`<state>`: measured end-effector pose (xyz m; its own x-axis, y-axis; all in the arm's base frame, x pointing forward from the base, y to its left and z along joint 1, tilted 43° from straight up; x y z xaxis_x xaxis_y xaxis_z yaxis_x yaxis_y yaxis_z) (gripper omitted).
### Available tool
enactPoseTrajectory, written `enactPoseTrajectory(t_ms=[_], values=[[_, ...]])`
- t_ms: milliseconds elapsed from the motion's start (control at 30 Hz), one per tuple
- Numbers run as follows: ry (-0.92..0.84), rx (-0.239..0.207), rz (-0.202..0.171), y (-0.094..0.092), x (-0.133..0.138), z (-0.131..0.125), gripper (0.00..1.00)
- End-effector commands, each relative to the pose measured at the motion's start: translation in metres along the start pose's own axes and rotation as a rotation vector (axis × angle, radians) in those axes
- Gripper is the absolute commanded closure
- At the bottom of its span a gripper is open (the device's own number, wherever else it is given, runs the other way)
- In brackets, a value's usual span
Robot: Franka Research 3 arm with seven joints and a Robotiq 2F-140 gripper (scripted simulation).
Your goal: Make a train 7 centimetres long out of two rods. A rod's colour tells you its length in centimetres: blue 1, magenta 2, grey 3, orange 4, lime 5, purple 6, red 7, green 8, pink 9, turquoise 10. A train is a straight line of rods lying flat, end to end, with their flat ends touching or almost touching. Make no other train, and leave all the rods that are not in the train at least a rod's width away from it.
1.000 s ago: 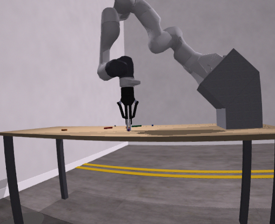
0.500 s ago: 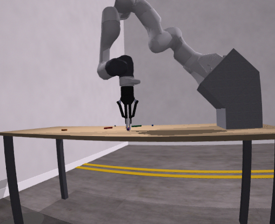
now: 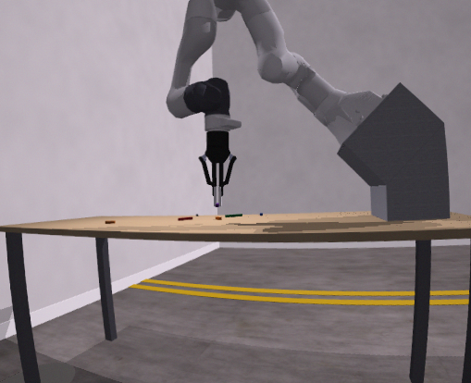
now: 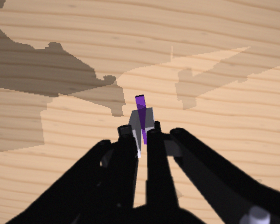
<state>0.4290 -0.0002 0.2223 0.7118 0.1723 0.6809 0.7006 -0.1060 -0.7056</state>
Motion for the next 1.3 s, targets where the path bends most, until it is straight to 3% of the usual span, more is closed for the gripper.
enactPoseTrajectory(t_ms=[0, 300, 800, 900, 1033, 1100, 1167, 1267], values=[[0.050, 0.031, 0.038, -0.015, -0.002, -0.009, 0.88], [0.050, 0.031, 0.038, -0.041, -0.001, -0.010, 0.88], [0.062, 0.029, 0.035, -0.043, 0.000, -0.013, 0.88], [0.125, 0.017, 0.021, -0.045, 0.007, -0.033, 0.88], [0.281, -0.007, -0.006, -0.052, 0.016, -0.084, 0.88], [0.281, -0.007, -0.006, -0.052, 0.016, -0.084, 0.88], [0.394, -0.021, -0.019, -0.056, 0.015, -0.121, 0.88], [0.504, -0.030, -0.026, -0.058, 0.008, -0.155, 0.88]])
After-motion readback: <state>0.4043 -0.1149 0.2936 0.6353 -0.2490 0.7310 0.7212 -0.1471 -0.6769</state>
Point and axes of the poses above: the point where the finger pads meet when closed, its own y axis out along the fingers, its own x axis across the jaws, z = x × y, the point moved 7 cm from there along -y, back along the fingers, and after that the axes turned 2 degrees about -y, right-handed, at the moved point
